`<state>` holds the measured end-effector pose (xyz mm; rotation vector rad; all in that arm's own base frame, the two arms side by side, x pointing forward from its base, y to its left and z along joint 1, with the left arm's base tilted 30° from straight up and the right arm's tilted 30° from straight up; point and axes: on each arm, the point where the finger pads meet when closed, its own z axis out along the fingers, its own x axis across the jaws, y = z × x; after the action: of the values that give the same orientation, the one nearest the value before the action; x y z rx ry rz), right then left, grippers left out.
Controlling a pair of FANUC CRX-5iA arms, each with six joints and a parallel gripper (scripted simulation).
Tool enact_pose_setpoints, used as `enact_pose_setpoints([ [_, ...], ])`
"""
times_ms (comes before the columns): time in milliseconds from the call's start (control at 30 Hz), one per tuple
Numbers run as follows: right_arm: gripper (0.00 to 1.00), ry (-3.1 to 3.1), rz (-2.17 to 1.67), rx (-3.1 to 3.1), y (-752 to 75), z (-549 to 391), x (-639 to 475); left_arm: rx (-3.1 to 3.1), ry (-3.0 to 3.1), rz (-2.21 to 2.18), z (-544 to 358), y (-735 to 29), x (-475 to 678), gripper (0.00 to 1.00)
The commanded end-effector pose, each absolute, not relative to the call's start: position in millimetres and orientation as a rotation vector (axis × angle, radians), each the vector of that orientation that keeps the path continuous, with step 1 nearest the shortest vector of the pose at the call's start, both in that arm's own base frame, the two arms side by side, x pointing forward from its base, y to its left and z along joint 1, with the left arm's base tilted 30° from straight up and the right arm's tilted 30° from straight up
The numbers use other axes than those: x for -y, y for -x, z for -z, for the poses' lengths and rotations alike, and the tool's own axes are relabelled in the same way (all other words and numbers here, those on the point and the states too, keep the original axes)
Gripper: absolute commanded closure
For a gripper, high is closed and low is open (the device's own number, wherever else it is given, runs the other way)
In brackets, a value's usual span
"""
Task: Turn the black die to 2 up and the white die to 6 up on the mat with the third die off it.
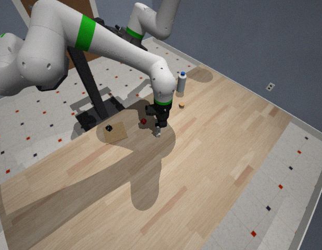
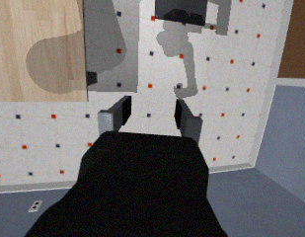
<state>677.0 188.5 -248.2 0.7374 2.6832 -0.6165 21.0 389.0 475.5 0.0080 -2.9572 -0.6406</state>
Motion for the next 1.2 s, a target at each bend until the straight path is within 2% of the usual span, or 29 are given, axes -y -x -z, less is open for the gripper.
enact_pose_setpoints([
  [0,0.13,-0.736,0.614,-2.682,-678,251,-188,2.957,-0.008,0.643,-476,-21,-389,0.00],
  [1167,0.13,-0.736,0.614,-2.682,-684,279,-172,2.957,-0.008,0.643,-476,-21,-389,0.00],
])
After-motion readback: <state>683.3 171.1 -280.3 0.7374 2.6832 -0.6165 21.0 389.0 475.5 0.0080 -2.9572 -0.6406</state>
